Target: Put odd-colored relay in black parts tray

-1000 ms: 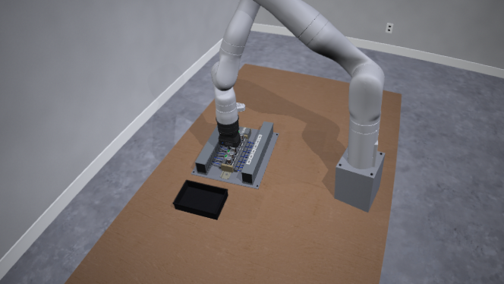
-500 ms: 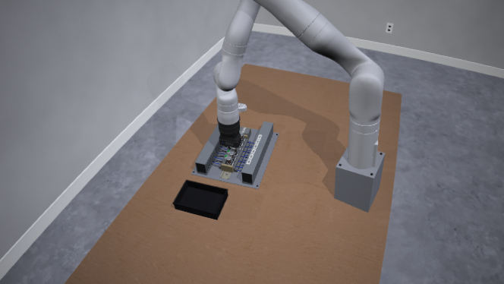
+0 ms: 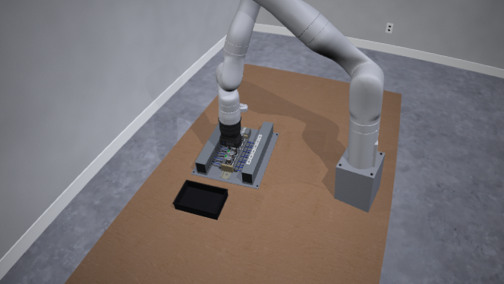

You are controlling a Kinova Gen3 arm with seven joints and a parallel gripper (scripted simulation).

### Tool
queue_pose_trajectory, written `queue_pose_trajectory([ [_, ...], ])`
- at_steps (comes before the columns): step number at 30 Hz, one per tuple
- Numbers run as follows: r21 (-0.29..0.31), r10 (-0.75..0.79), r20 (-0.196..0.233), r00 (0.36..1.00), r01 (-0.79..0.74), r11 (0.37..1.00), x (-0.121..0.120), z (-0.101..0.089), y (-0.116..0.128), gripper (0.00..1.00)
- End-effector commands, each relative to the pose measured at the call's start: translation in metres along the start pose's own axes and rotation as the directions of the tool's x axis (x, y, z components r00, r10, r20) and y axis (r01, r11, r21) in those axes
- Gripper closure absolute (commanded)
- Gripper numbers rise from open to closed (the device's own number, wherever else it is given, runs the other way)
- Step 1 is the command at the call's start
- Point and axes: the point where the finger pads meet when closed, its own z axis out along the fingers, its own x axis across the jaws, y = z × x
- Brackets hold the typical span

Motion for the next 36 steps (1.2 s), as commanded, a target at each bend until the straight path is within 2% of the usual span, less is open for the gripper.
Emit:
queue_pose_trajectory([
  [1, 0.0, 0.0, 0.009, 1.0, 0.0, 1.0, -0.0007, -0.0007, 0.0, 1.0],
  [36, 0.0, 0.0, 0.062, 0.998, 0.0, 1.0, 0.0009, -0.0009, 0.0, 1.0],
])
